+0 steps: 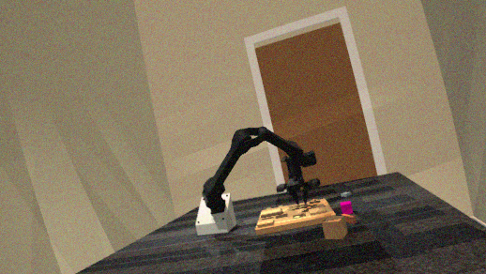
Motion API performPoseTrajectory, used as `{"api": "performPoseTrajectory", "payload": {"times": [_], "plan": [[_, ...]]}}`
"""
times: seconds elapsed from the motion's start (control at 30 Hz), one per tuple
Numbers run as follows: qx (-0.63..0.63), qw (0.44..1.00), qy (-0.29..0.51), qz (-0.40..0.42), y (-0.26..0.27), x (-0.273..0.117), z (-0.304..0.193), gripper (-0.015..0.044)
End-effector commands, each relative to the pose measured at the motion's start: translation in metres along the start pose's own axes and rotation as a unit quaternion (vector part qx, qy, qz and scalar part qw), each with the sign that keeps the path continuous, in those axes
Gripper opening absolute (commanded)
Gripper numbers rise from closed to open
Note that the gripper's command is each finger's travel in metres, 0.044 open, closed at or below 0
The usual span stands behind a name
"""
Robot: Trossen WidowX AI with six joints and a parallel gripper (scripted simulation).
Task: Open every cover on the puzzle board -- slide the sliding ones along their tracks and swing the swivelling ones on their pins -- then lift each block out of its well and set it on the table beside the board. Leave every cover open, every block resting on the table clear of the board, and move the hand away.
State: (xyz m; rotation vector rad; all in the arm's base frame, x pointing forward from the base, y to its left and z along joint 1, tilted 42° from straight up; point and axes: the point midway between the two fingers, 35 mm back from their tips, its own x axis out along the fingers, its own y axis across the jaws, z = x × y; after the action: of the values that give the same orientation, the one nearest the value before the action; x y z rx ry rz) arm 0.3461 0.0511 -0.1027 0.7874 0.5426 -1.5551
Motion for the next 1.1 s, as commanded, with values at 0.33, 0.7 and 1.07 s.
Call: {"api": "performPoseTrajectory", "payload": {"times": [0.33, 0.7, 1.07], "plan": [[-0.004, 1.000, -0.002, 0.001, 0.000, 0.009, 0.000, 0.0144], [0.000, 1.000, 0.000, 0.000, 0.000, 0.012, 0.000, 0.0117], [0.000, 1.000, 0.000, 0.000, 0.000, 0.011, 0.000, 0.0080]]}}
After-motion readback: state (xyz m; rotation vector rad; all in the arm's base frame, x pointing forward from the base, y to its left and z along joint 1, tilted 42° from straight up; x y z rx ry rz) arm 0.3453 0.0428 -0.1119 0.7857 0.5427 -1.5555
